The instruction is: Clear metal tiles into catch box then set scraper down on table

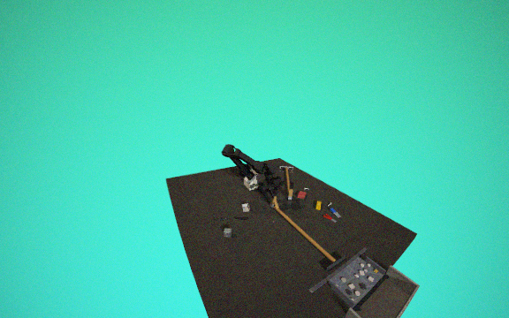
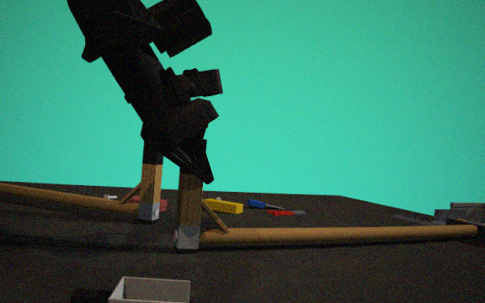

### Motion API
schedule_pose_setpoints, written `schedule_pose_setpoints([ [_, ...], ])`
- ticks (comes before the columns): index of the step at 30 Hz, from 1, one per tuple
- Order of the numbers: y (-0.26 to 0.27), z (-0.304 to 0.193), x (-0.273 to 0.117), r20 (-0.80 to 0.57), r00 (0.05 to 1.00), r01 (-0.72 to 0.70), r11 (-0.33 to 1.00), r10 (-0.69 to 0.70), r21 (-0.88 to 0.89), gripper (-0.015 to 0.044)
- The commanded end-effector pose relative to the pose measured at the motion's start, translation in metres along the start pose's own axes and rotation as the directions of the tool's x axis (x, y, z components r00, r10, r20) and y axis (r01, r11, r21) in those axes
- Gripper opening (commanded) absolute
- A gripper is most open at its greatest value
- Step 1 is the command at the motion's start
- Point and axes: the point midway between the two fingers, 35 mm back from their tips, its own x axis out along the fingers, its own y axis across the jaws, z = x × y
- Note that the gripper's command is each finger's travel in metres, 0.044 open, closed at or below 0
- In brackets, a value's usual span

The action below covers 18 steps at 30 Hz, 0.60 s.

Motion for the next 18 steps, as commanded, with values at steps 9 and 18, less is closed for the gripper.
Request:
schedule_pose_setpoints([
  [9, 0.002, -0.02, -0.02, 0.005, 1.0, -0.005, 1.0, 0.005, -0.002, 0.0],
  [18, 0.003, -0.037, -0.033, 0.005, 1.0, -0.005, 1.0, 0.005, -0.004, 0.0],
])
